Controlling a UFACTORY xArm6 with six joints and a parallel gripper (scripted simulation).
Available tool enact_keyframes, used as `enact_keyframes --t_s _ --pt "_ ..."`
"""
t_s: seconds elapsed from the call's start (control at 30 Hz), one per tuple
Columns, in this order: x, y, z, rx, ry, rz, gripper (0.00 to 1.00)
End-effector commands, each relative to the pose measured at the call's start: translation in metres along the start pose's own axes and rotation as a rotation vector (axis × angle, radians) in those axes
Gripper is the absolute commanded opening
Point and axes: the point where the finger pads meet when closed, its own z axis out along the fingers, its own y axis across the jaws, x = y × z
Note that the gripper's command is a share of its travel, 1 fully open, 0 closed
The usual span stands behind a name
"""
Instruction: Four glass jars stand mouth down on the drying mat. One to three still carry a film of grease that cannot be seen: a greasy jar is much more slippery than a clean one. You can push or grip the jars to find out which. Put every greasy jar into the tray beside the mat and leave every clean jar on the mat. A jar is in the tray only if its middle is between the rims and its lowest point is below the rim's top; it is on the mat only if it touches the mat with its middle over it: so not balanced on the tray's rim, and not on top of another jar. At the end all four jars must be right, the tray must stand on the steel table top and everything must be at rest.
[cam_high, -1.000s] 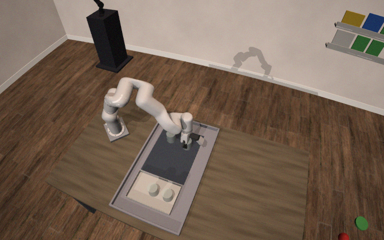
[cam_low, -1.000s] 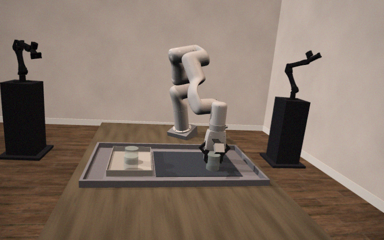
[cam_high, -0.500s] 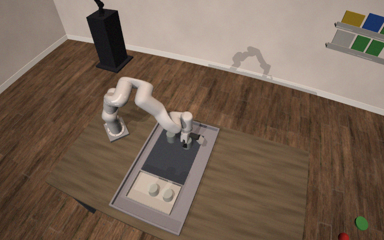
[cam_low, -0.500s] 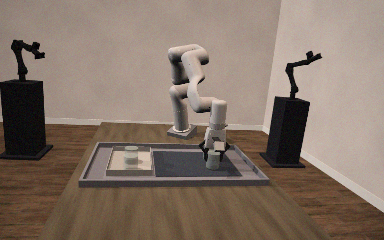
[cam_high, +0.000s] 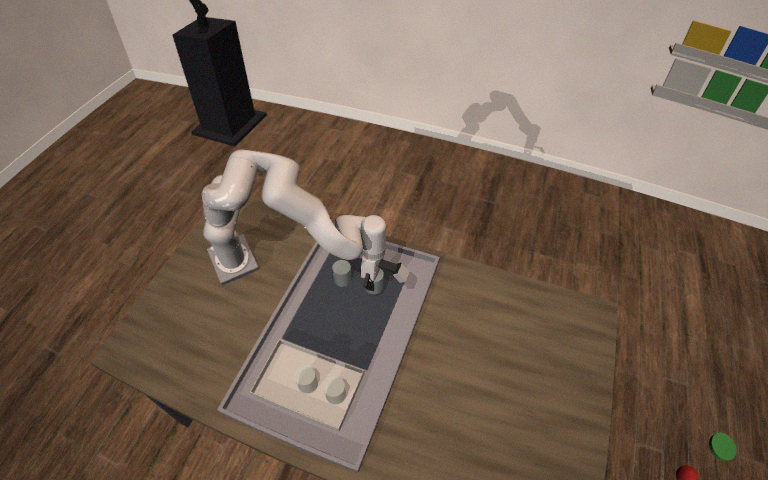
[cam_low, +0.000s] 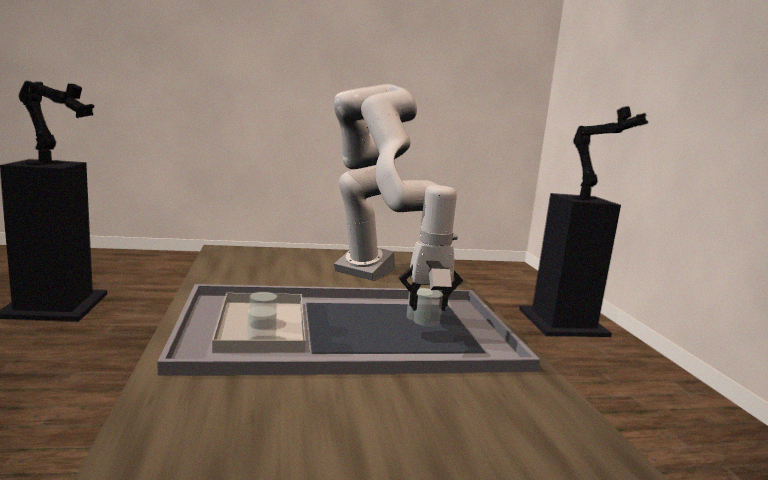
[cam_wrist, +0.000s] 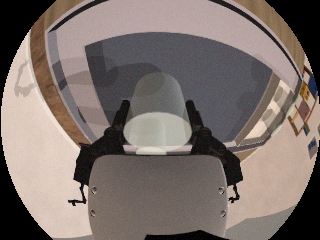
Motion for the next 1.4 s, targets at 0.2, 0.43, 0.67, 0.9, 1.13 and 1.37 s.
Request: enact_keyframes --t_s 0.2,0.43,0.67,0.9,1.13,1.37 --pt "0.001 0.0 -0.023 0.001 0.004 0.001 0.0" --pt "0.001 0.0 -0.041 0.001 0.004 0.001 0.0" --pt "0.001 0.0 -0.054 0.001 0.004 0.001 0.0" --pt "0.001 0.0 -0.073 0.001 0.004 0.001 0.0" --pt "0.001 0.0 -0.091 0.001 0.004 0.001 0.0" --pt "-0.004 0.012 -0.094 0.001 0.004 0.001 0.0"
